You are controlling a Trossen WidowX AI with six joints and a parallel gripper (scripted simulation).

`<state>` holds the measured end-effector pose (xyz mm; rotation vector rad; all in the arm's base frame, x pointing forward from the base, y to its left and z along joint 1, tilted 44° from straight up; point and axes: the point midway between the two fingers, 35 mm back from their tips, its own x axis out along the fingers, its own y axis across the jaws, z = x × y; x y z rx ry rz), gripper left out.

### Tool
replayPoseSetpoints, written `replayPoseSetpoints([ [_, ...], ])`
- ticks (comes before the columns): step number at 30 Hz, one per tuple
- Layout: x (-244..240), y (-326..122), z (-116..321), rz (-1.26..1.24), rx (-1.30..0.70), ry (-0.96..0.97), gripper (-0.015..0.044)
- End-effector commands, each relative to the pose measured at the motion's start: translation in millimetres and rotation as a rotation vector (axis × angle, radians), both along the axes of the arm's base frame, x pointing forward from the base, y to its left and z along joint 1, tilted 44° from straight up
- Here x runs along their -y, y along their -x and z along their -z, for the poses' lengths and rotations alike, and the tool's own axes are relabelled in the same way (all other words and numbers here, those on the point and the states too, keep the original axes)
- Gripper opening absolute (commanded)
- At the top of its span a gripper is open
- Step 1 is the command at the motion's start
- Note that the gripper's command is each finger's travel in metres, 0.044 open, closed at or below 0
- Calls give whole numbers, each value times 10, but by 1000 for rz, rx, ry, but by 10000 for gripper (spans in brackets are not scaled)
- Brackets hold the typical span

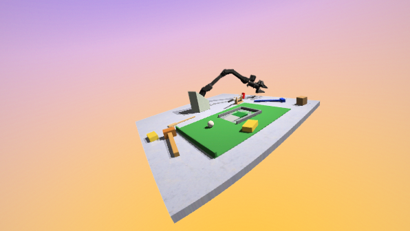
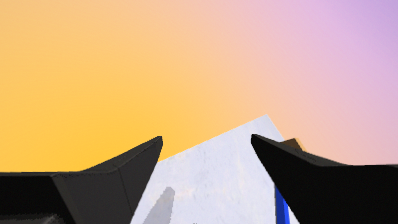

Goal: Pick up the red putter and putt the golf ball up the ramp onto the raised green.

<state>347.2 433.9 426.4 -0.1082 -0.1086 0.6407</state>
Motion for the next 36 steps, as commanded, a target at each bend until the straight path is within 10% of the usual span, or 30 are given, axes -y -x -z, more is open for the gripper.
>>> replayPoseSetpoints([
  [1, 236, -191, 275, -22, 14, 185, 440],
  [18, 2086, -345, 2330, -434, -196, 917, 440],
  [36, 3355, 1081, 3046, -817, -267, 576, 440],
])
